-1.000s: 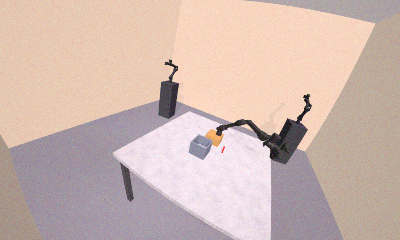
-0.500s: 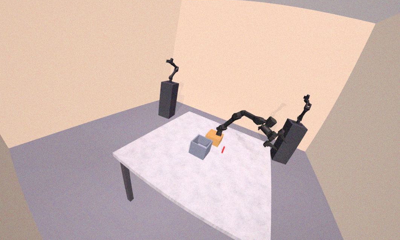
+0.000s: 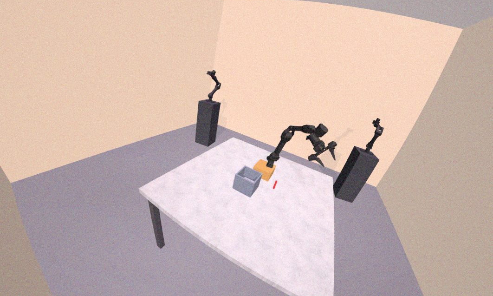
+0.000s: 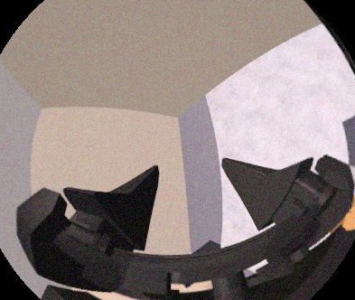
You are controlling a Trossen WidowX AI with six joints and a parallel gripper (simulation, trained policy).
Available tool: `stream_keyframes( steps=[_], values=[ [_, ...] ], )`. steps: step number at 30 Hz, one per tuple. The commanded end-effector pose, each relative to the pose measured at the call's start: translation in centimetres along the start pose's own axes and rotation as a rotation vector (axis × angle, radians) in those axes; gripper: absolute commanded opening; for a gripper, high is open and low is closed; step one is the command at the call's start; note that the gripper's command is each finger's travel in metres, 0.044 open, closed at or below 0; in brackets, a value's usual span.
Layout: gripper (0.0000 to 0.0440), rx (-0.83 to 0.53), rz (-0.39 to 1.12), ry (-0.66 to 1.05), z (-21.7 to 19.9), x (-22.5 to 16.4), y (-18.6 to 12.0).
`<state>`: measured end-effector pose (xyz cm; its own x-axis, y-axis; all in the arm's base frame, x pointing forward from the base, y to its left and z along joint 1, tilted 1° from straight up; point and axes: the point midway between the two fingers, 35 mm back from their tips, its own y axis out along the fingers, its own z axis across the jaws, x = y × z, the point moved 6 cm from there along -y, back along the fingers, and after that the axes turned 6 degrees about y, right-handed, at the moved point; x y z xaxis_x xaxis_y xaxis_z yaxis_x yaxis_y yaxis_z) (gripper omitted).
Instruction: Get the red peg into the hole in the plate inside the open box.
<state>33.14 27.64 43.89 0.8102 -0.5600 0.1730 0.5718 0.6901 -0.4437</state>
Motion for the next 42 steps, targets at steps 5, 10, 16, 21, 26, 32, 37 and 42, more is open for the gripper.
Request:
stream_keyframes(
  steps=[5,10,16,21,26,32,37,42],
  values=[
    [0.0395,-0.14,-0.055,0.068,-2.9,1.2,-5.1],
    [0.0424,-0.251,-0.064,0.149,-5.8,1.3,-6.5],
    [0.044,-0.4,-0.073,0.252,-9.8,1.0,-7.1],
    [0.044,-0.525,-0.075,0.336,-13.2,0.6,-7.3],
    [0.044,-0.647,-0.077,0.418,-16.4,-0.1,-7.6],
    [0.044,-0.784,-0.082,0.515,-19.9,-1.1,-7.8],
    [0.044,-0.889,-0.092,0.593,-22.7,-2.0,-7.9],
    [0.044,-0.985,-0.107,0.665,-25.3,-2.9,-7.9]
  ],
)
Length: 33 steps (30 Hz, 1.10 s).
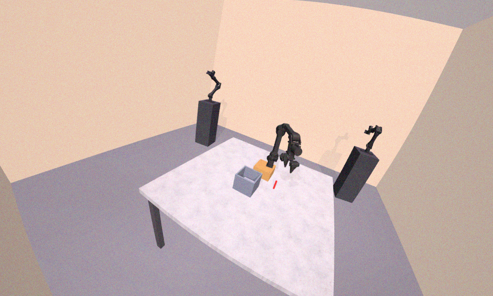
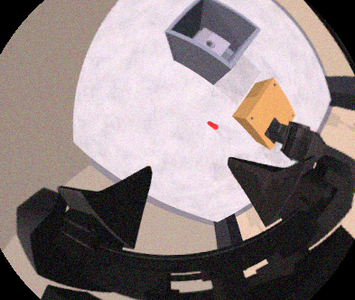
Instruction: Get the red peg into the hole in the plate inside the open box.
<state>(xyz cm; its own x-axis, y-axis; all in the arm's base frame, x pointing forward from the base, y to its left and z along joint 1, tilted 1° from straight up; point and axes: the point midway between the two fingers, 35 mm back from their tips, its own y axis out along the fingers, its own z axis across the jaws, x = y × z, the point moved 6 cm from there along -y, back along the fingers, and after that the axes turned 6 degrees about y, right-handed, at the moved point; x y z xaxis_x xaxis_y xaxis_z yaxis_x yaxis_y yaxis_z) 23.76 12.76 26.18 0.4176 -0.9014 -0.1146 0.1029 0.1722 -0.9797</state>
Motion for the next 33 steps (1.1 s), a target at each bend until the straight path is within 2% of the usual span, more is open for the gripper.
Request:
stream_keyframes(
  steps=[1,17,26,33],
  values=[
    [0.044,-0.078,-0.013,0.062,-1.5,0.4,1.7],
    [0.044,-0.29,-0.073,0.216,-5.7,1.0,7.6],
    [0.0439,-0.339,-0.121,0.248,-7.1,1.7,10.8],
    [0.0422,-0.34,-0.154,0.261,-7.8,2.2,13.0]
  ],
)
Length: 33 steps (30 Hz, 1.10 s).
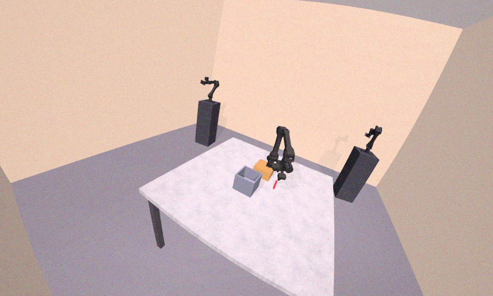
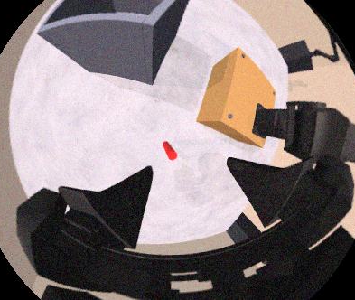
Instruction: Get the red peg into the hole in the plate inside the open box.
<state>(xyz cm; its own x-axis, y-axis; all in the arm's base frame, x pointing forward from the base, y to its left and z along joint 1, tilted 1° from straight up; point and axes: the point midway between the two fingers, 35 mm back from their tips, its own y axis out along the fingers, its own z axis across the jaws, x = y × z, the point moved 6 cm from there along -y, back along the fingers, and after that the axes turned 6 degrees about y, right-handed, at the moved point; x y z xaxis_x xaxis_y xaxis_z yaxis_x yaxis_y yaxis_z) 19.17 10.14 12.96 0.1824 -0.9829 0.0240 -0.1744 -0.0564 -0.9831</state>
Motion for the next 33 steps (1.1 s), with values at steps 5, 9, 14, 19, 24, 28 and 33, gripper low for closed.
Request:
stream_keyframes(
  steps=[5,9,14,19,24,28,33],
  values=[
    [0.0409,0.006,-0.028,0.022,0.2,0.4,2.6],
    [0.0403,0.018,-0.036,0.03,0.3,0.5,3.7],
    [0.0395,0.032,-0.047,0.042,0.4,0.6,5.1],
    [0.0388,0.048,-0.054,0.057,0.5,0.7,6.5],
    [0.0373,0.065,-0.059,0.069,0.7,0.7,7.6],
    [0.0305,0.08,-0.056,0.067,1.1,0.5,8.1],
    [0.0177,0.09,-0.047,0.049,1.7,0.2,8.9]
  ],
)
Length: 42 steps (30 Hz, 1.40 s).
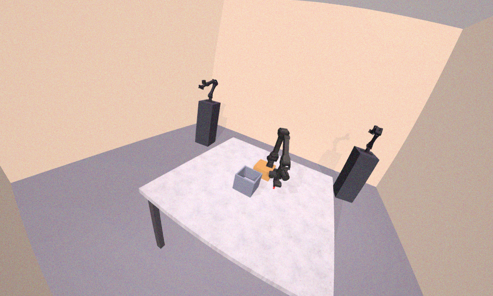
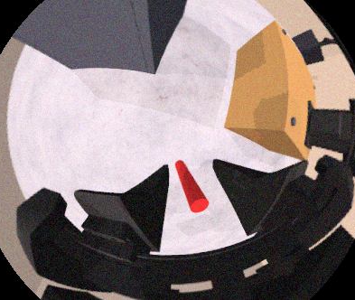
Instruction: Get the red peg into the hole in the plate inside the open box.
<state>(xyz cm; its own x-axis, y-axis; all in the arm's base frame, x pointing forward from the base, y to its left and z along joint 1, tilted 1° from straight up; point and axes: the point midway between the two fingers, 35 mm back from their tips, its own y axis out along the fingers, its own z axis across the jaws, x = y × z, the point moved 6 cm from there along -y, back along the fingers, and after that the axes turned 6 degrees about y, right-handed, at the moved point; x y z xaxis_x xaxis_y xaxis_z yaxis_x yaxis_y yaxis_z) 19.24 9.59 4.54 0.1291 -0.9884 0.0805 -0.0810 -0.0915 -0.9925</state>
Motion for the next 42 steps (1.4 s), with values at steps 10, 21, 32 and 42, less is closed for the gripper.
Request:
stream_keyframes(
  steps=[10,21,32,42],
  values=[
    [0.0,0.039,0.027,-0.053,1.1,-0.7,1.0],
    [0.0,0.125,0.05,-0.012,2.0,0.0,-1.5],
    [0.0,0.234,0.082,0.015,3.2,1.0,-5.3],
    [0.0,0.317,0.073,0.013,4.3,3.0,-9.5]
  ],
)
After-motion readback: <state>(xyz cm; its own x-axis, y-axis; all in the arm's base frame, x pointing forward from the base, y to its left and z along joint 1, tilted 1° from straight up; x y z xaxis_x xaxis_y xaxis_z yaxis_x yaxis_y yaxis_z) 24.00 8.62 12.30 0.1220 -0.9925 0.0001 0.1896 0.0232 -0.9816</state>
